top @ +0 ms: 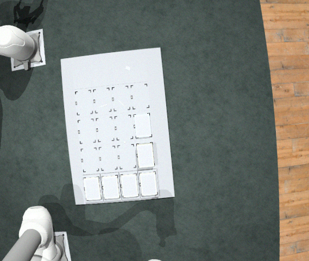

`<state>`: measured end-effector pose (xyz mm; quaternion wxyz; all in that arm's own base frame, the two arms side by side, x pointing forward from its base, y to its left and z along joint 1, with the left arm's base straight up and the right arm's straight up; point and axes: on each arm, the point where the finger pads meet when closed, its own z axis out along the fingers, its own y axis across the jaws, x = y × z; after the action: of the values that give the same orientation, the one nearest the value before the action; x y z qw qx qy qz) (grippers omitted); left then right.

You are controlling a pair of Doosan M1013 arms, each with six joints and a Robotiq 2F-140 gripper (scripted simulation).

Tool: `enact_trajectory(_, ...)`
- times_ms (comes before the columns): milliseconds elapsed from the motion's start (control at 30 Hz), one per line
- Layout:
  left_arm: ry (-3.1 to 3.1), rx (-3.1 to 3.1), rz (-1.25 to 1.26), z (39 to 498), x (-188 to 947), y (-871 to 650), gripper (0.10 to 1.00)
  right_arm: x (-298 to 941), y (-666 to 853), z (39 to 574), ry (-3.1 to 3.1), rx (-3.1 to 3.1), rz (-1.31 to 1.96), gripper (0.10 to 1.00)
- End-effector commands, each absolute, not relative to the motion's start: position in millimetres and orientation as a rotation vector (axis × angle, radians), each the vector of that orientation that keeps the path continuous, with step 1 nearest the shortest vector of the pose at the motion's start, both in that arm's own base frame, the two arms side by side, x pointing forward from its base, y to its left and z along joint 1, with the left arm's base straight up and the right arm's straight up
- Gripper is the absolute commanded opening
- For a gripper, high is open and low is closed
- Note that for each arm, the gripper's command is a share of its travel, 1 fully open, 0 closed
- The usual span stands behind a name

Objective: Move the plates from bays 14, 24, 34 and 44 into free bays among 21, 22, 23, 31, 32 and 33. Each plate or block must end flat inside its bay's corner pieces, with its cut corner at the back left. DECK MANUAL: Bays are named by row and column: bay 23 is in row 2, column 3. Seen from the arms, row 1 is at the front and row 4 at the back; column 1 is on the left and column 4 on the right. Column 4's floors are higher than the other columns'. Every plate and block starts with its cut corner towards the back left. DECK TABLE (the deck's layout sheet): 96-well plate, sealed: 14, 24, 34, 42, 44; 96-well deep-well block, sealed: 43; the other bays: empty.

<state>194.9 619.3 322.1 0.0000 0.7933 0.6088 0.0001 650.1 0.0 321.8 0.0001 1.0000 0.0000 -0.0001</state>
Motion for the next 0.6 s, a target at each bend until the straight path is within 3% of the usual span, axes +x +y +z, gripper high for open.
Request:
enact_trajectory(0, 1.913, 2.493, 0.002, 323, 188, 622, 1.000, 650, 0, 323, 0.000, 3.142, 0.002, 0.698)
enact_trajectory(567, 2.060, 2.374, 0.002, 323, 115, 640, 1.000, 650, 0, 323, 0.000, 3.142, 0.002, 0.698)
